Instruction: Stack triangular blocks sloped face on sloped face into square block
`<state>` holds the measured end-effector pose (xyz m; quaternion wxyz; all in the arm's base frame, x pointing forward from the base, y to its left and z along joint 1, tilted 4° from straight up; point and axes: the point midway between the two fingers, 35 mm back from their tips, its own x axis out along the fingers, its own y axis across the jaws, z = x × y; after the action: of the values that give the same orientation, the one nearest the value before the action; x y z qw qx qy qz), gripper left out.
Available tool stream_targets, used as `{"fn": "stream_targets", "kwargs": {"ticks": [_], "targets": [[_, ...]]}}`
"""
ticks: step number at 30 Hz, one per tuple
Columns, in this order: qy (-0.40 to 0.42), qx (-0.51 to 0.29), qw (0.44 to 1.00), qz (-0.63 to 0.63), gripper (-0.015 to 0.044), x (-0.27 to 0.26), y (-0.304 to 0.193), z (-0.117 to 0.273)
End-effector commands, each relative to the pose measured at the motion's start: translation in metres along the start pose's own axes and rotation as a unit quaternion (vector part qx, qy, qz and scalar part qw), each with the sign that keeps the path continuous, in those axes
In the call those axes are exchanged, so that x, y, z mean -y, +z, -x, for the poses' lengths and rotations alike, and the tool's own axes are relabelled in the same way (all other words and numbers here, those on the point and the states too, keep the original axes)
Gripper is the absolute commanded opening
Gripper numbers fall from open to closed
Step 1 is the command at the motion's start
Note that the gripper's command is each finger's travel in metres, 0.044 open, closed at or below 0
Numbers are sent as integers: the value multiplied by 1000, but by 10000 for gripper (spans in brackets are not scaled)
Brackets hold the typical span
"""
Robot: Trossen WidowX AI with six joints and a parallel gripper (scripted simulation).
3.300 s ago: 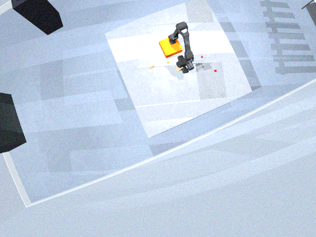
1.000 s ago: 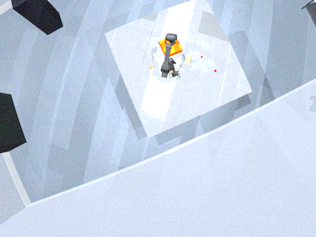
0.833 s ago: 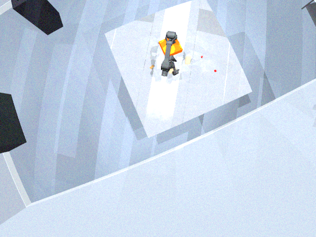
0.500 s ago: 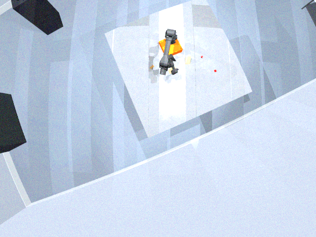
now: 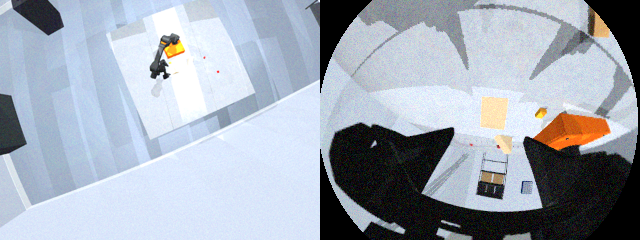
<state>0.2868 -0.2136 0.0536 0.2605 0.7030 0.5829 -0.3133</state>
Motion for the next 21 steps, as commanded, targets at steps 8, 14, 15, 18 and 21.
{"fn": "stream_targets", "kwargs": {"ticks": [8, 14, 15, 18, 21], "targets": [[-37, -7, 999, 18, 440, 2, 0, -74], [-50, -9, 998, 24, 440, 7, -2, -101], [-50, -9, 998, 24, 440, 7, -2, -101], [-50, -9, 998, 24, 440, 7, -1, -100], [-50, -9, 998, 24, 440, 7, 0, -99]]}}
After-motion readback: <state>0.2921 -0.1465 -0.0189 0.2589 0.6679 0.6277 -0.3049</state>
